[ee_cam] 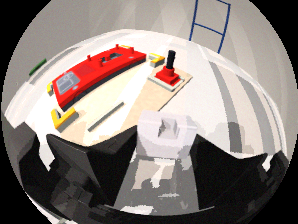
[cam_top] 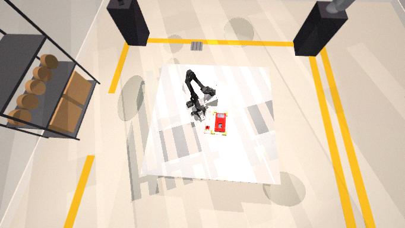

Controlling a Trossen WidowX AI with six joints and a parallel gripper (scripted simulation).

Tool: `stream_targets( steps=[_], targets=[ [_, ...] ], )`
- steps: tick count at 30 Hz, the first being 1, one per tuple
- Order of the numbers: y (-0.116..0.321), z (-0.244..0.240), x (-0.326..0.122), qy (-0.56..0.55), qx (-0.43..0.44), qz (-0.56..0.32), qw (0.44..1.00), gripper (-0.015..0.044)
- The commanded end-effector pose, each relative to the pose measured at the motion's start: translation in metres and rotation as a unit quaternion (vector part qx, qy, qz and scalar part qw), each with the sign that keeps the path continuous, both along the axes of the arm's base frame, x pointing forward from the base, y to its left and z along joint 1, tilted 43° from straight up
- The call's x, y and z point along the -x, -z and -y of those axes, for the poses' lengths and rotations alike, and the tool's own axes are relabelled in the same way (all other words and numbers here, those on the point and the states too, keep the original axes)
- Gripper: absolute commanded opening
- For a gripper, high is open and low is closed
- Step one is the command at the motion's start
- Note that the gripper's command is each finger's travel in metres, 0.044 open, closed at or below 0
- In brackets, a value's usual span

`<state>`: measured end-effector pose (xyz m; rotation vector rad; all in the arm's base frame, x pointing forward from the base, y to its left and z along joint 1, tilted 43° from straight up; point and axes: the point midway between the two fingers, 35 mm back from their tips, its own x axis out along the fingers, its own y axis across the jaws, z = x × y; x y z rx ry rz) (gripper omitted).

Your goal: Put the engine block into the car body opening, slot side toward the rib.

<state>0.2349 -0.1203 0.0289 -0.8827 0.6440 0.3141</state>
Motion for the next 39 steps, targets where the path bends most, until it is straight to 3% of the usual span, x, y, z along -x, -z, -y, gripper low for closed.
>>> stream_targets(
  steps=[1,20,36,39],
  targets=[
    [0.0015,0.0021,0.0008,0.007,0.002,-0.005,1.000,0.0000],
    [0.0015,0.0021,0.0008,0.007,0.002,-0.005,1.000,0.0000],
    [0.0003,0.0000,-0.0001,0.000,0.000,0.000,1.000,0.0420],
    [0.0003,0.0000,-0.0001,0.000,0.000,0.000,1.000,0.0440]
  ],
)
